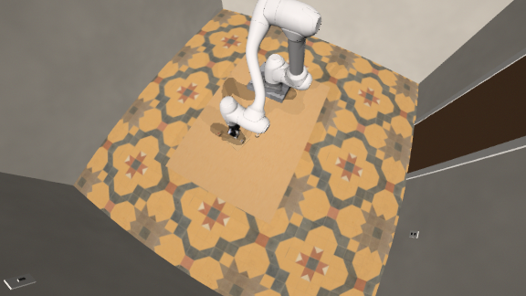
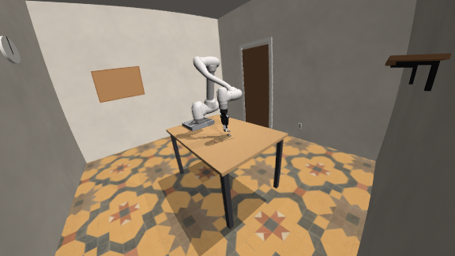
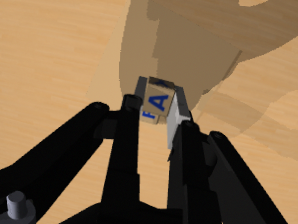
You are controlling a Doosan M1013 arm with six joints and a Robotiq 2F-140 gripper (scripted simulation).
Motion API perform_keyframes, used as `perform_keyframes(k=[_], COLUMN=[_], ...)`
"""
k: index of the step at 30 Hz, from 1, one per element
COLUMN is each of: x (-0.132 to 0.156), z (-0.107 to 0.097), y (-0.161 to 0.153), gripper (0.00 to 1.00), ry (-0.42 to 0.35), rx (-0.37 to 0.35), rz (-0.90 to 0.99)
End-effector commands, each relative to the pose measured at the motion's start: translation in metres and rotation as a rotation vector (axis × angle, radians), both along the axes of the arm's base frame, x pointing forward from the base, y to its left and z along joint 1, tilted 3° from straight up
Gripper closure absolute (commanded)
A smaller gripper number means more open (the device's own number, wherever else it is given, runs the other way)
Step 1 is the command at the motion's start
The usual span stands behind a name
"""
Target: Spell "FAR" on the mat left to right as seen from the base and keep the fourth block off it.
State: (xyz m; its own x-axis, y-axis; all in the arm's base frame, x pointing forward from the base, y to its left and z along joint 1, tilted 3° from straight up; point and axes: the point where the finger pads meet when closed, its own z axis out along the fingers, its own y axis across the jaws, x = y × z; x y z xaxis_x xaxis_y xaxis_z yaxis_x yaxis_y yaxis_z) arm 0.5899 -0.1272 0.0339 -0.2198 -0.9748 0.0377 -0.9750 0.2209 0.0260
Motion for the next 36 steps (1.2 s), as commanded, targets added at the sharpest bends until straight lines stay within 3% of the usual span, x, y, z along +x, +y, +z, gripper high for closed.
perform_keyframes(k=[1,5,15,36], x=[-0.004,-0.004,-0.005,-0.005], z=[-0.023,-0.041,-0.061,-0.063], y=[-0.002,-0.003,-0.004,-0.004], gripper=[0.87,0.87,0.87,0.87], ry=[0.007,0.007,0.007,0.007], rx=[-0.001,-0.001,-0.001,-0.001], rz=[0.002,0.002,0.002,0.002])
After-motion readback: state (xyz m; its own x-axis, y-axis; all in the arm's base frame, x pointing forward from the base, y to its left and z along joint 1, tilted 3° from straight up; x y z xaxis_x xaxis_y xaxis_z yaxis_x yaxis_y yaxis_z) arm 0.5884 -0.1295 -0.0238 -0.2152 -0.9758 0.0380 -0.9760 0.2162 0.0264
